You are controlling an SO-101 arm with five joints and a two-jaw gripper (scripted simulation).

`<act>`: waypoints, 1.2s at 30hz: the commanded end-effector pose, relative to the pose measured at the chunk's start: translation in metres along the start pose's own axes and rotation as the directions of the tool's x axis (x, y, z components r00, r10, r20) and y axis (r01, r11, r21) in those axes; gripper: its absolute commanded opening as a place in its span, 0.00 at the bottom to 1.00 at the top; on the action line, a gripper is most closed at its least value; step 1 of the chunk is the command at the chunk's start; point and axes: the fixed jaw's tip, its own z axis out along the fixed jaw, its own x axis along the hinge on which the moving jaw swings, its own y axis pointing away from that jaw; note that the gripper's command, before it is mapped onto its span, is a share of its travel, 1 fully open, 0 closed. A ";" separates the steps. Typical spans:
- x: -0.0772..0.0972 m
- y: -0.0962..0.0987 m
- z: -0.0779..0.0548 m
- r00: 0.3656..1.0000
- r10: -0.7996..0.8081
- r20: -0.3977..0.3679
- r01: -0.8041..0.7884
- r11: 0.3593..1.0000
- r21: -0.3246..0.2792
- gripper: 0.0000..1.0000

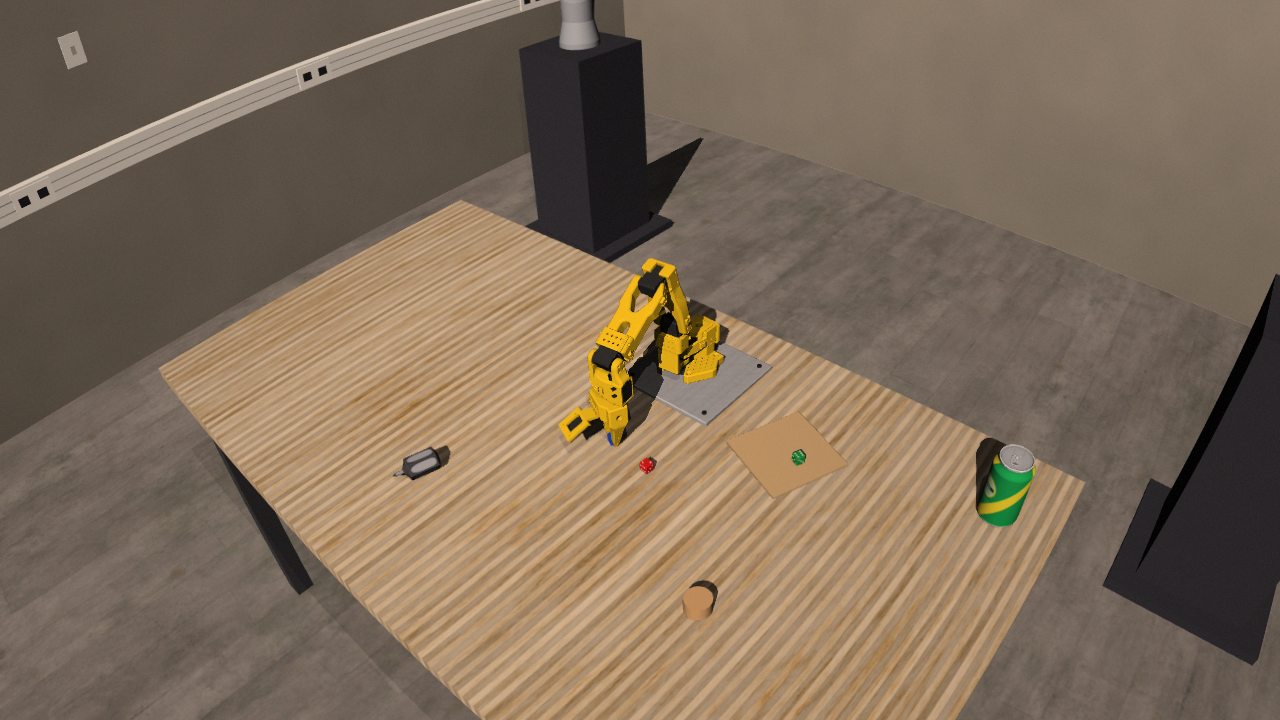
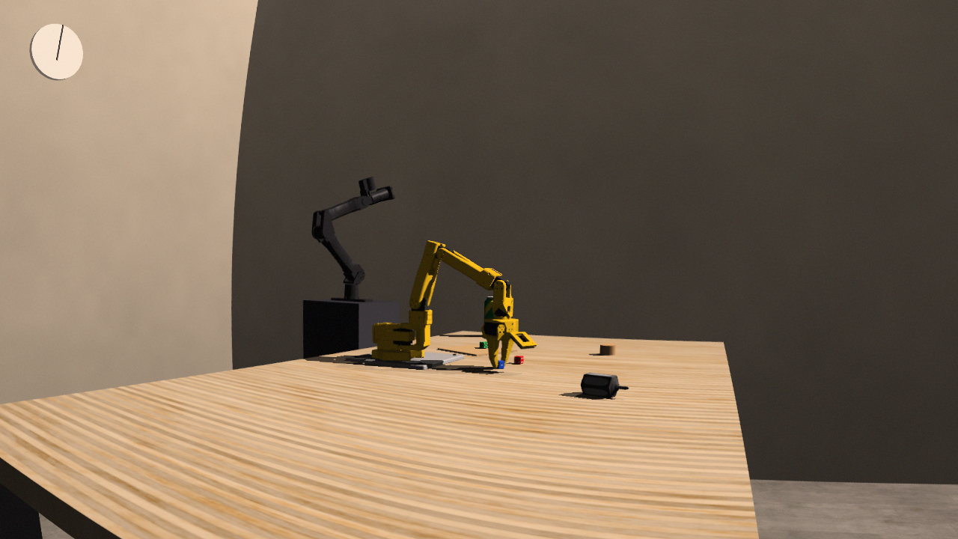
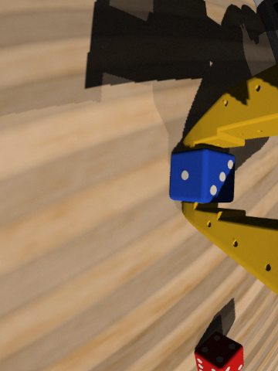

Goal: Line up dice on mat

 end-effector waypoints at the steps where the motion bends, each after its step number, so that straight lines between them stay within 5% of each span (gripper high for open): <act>1: 0.002 -0.002 0.002 1.000 -0.002 -0.008 0.002 1.000 0.003 0.05; 19: 0.002 -0.002 -0.001 1.000 -0.002 -0.008 0.002 1.000 0.003 0.00; 36: 0.000 -0.002 -0.039 1.000 -0.002 -0.008 0.002 1.000 0.002 0.00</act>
